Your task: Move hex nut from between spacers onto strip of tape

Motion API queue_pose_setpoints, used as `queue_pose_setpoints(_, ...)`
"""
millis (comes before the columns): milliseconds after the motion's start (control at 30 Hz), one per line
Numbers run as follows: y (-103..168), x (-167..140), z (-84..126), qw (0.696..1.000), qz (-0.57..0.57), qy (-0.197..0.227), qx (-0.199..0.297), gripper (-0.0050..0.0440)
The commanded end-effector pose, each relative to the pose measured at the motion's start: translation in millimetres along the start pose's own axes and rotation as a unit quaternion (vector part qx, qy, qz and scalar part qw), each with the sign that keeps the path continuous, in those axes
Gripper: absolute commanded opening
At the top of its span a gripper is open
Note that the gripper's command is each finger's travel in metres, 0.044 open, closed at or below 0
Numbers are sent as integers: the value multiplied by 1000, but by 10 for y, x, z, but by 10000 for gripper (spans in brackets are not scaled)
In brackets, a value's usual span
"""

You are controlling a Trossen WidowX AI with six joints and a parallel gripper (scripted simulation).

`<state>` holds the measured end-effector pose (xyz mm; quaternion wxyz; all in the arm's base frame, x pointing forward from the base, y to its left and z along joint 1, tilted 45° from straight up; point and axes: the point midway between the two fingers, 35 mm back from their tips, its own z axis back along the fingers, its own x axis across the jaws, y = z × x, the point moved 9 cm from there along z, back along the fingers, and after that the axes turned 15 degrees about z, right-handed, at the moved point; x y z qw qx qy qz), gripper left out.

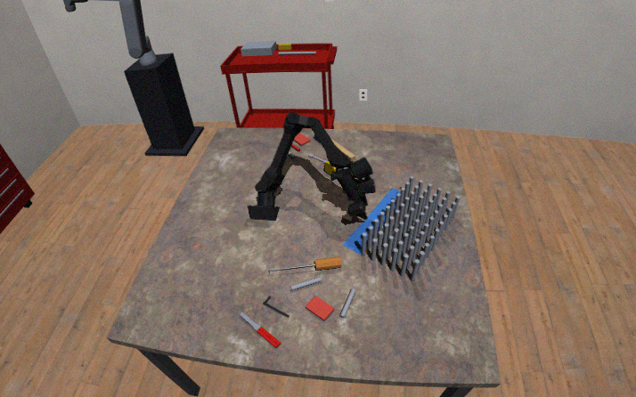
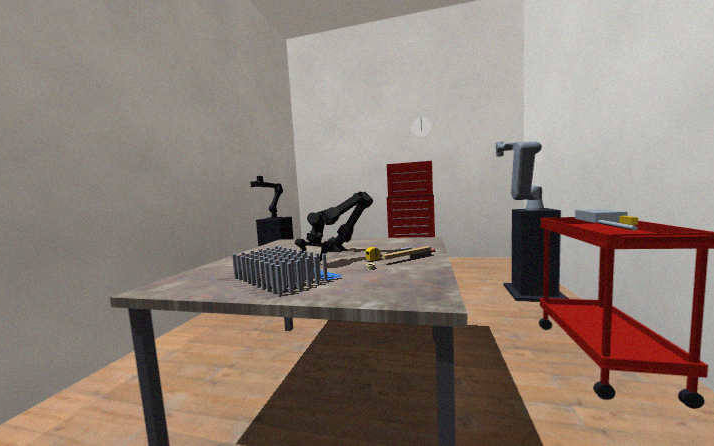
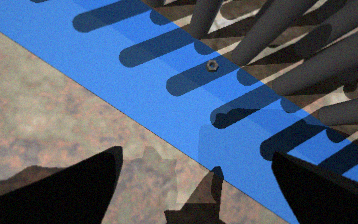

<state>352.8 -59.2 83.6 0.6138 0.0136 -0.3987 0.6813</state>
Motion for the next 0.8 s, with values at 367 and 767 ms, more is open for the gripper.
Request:
queue_pose_setpoints(367,-53,18,-5,1000,8,9,-26,400)
queue_pose_setpoints(767,-53,18,-5,1000,8,9,-26,400)
